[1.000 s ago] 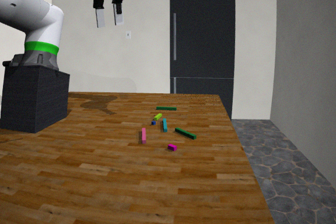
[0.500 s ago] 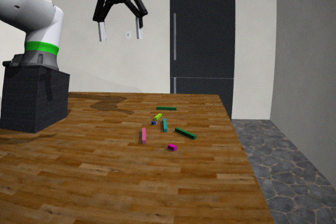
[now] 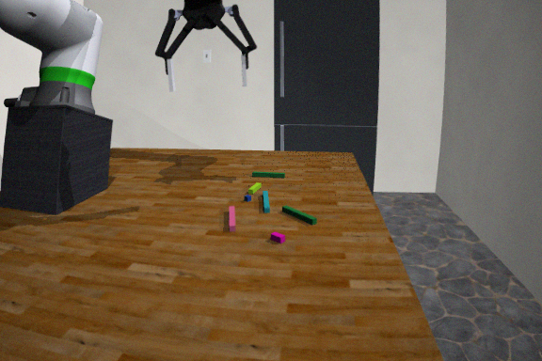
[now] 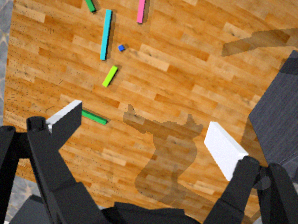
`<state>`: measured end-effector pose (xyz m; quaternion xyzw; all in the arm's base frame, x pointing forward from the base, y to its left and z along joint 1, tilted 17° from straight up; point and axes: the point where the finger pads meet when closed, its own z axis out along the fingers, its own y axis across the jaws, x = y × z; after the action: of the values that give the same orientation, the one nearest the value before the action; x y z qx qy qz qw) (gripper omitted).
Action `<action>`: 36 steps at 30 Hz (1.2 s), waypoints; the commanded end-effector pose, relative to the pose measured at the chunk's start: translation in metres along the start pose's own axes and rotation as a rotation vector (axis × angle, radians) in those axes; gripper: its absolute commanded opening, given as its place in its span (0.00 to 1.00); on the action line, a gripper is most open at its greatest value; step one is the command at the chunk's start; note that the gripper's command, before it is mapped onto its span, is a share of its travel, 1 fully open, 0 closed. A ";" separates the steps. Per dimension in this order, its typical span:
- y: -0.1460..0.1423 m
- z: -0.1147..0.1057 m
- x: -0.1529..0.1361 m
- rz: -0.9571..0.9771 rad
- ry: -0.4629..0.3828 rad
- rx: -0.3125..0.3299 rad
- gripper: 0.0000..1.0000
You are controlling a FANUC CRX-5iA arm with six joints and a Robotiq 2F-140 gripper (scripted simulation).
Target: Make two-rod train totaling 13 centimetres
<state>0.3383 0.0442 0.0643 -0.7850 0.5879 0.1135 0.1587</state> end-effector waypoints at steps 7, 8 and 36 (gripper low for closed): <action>-0.015 0.037 0.006 -0.334 0.007 -0.010 1.00; -0.017 0.045 0.007 -0.405 0.010 -0.013 1.00; -0.034 0.144 0.020 -1.295 0.039 -0.084 1.00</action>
<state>0.3761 0.0872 -0.0592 -0.9868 0.0518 0.0125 0.1529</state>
